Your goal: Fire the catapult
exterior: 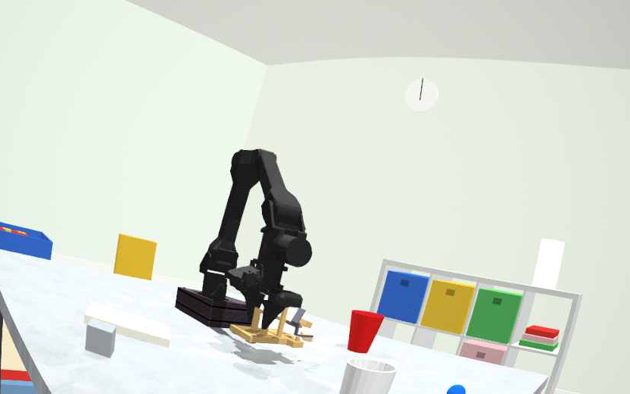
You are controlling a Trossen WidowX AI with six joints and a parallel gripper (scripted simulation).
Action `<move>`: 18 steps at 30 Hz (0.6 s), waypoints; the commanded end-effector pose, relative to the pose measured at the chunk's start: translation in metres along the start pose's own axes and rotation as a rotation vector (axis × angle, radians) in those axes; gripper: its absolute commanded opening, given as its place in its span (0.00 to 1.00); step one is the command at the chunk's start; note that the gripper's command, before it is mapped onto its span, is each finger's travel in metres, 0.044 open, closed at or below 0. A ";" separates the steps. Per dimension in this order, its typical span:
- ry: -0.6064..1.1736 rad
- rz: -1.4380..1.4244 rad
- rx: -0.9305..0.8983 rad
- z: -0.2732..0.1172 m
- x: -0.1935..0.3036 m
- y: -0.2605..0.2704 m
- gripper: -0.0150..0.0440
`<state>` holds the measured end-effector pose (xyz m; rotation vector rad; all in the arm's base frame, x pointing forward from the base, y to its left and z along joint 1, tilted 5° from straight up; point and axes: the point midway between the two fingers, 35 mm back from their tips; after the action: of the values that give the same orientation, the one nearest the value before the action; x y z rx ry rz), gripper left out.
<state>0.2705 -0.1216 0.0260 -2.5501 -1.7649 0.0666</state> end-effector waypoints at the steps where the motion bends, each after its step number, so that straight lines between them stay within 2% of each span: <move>1: 0.000 -0.115 -0.010 -0.003 0.000 0.003 0.25; 14: -0.001 -0.566 -0.011 -0.001 0.003 0.019 0.25; 18: -0.001 -0.618 -0.012 -0.001 0.006 0.025 0.25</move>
<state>0.2889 -0.1247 0.0228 -1.9336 -2.4128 0.0470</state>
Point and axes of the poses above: the point midway between the two fingers, 35 mm back from their tips, its own z axis out along the fingers, its own y axis across the jaws, x = y × z, and after that the axes turned 7 degrees about z, right-handed
